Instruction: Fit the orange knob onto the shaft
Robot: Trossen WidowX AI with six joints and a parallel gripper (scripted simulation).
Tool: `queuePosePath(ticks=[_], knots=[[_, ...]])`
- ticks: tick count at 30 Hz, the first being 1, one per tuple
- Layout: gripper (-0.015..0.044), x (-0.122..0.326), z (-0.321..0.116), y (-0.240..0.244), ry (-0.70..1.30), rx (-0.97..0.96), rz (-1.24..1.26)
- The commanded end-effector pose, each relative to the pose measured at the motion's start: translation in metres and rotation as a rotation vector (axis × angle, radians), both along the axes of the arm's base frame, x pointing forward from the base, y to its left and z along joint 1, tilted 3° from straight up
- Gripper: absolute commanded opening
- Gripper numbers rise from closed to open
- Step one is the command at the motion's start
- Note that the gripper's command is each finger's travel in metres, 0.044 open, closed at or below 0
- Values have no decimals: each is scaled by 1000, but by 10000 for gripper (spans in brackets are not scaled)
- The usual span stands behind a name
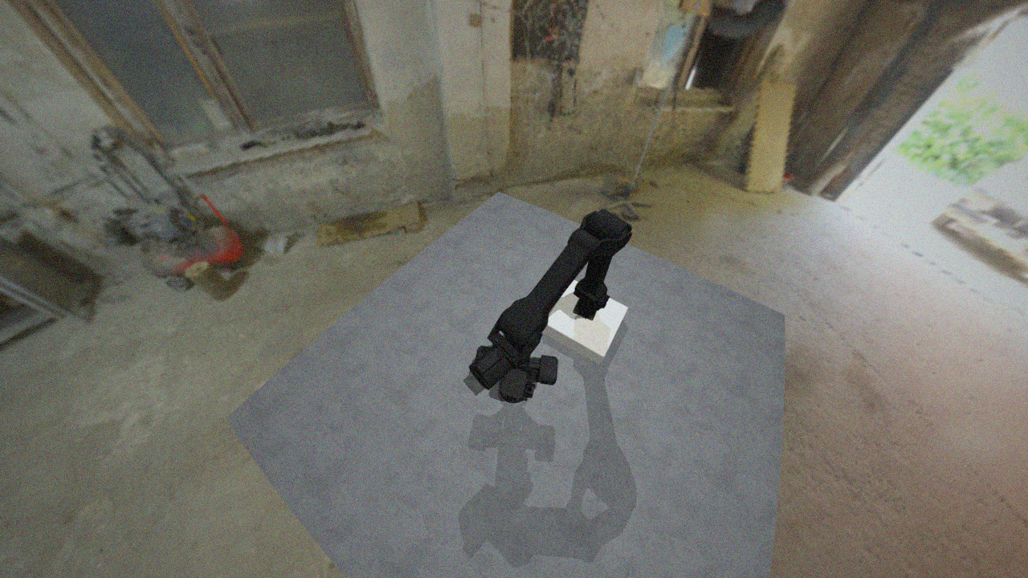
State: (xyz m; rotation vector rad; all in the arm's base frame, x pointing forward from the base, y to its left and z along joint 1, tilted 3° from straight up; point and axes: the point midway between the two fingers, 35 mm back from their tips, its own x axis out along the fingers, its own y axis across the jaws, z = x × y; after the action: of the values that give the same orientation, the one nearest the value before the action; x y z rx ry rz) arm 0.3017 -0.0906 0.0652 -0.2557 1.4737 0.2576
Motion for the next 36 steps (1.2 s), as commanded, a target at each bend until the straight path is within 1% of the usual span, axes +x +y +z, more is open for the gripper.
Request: queuePosePath(ticks=[1, 10, 17, 36], knots=[[0, 0, -1, 0, -3, 1, 4], [0, 1, 5, 0, -3, 1, 13], [0, 1, 2, 0, -6, -16, 213], [0, 1, -1, 0, -6, -16, 213]])
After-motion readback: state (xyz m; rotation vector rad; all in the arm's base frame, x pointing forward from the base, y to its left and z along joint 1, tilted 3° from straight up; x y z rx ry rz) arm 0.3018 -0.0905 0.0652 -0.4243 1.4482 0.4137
